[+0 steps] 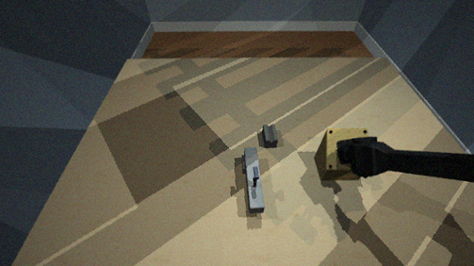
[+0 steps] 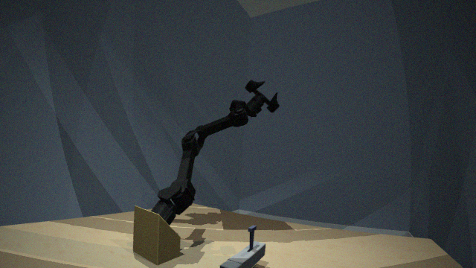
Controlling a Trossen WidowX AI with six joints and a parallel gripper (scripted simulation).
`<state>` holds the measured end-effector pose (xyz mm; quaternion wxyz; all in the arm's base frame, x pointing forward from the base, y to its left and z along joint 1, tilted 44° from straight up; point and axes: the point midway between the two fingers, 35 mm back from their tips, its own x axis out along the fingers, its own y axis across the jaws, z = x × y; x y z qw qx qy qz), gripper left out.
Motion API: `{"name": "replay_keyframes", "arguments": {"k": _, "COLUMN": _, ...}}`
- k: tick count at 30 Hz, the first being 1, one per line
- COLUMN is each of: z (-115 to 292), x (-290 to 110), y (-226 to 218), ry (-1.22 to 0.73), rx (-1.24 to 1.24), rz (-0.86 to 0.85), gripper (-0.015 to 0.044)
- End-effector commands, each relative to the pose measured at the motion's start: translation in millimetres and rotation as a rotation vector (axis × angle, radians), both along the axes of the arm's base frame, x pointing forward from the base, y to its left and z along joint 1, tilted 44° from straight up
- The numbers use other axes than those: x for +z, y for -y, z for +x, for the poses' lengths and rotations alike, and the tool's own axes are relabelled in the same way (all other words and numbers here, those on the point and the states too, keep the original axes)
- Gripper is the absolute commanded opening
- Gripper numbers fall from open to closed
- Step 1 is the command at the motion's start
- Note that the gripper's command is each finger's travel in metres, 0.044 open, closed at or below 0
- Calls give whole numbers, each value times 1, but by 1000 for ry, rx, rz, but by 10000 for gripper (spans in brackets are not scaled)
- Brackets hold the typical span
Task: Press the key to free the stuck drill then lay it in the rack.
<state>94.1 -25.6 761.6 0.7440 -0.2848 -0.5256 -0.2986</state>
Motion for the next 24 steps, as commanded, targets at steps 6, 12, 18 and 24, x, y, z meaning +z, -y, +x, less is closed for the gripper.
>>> {"name": "replay_keyframes", "arguments": {"k": 6, "z": 0, "x": 0, "y": 0, "ry": 0, "rx": 0, "rz": 0, "gripper": 243}}
{"name": "replay_keyframes", "arguments": {"k": 12, "z": 42, "x": -13, "y": 0, "ry": -127, "rx": 3, "rz": -18, "gripper": 85}}
{"name": "replay_keyframes", "arguments": {"k": 18, "z": 129, "x": -56, "y": 6, "ry": -405, "rx": 24, "rz": -39, "gripper": 0}}
{"name": "replay_keyframes", "arguments": {"k": 24, "z": 166, "x": -84, "y": 22, "ry": -534, "rx": -52, "rz": -72, "gripper": 0}}
